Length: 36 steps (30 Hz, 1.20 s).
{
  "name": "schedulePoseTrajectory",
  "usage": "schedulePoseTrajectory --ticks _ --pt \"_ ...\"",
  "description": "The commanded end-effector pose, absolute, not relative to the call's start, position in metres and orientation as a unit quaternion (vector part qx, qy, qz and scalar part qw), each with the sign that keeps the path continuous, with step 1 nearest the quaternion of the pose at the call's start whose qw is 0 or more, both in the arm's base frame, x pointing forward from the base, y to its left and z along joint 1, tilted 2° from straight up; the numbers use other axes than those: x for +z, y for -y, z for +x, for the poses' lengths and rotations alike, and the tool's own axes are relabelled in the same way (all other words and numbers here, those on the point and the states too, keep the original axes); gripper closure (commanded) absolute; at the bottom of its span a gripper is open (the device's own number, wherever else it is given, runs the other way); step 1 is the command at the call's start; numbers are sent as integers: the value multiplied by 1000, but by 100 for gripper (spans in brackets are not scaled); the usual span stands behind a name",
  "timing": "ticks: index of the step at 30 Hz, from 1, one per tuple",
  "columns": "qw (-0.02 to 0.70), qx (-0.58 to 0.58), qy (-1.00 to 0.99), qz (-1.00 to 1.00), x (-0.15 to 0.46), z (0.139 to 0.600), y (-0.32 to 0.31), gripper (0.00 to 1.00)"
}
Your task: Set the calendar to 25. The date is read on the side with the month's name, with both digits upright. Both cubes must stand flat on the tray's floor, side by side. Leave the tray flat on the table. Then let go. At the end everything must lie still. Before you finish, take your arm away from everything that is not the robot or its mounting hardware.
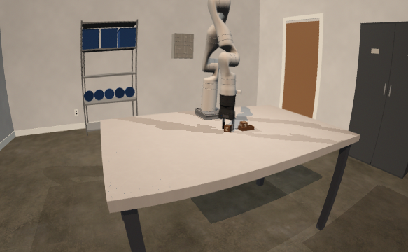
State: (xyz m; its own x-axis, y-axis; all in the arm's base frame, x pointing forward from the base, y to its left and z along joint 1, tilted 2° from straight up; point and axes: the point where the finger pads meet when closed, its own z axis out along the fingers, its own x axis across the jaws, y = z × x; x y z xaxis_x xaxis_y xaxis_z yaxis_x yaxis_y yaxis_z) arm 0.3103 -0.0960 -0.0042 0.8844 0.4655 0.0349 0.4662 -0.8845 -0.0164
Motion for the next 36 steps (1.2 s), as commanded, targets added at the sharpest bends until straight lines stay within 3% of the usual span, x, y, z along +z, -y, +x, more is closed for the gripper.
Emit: schedulePoseTrajectory --ticks 1,21,36 --pt "12 -16 240 -971 -4 311 96 10" --pt "12 -16 240 -971 9 310 97 10" --pt "12 -16 240 -971 79 309 99 10"
